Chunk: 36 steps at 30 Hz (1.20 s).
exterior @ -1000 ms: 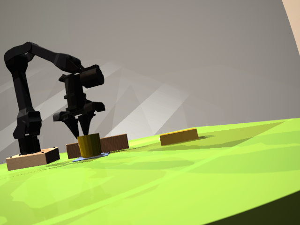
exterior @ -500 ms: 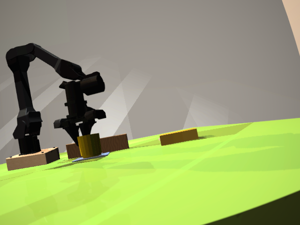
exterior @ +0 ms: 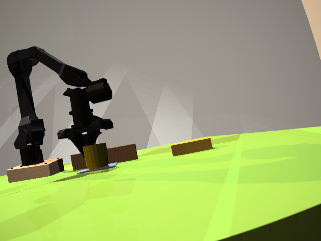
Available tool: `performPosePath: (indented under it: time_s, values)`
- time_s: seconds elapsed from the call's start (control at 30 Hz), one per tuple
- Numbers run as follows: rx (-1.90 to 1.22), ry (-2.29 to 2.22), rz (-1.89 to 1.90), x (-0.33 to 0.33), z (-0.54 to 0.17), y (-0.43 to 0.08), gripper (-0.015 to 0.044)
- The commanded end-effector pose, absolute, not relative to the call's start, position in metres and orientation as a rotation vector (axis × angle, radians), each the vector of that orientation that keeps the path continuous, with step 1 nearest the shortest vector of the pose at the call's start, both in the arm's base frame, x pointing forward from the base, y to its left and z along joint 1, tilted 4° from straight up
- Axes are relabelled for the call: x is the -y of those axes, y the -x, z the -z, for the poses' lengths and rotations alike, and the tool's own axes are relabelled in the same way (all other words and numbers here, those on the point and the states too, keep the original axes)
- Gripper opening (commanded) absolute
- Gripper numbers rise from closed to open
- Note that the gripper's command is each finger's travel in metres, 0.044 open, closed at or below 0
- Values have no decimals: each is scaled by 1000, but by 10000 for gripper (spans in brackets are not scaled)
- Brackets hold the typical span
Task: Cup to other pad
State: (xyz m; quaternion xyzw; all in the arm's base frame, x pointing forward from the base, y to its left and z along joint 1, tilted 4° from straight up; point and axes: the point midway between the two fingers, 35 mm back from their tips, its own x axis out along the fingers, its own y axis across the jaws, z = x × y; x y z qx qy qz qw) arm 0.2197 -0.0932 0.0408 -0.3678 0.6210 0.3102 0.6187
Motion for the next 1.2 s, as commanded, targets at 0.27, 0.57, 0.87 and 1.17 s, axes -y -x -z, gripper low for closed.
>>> performPosePath:
  time_s: [0.27,0.57,0.87,1.17]
  values:
    - [-1429,846,-713,93,-41,-220,33]
    - [-1429,847,-713,93,-49,-221,0]
    - [-1429,849,-713,91,-78,-222,0]
    - [-1429,851,-712,89,-104,-222,0]
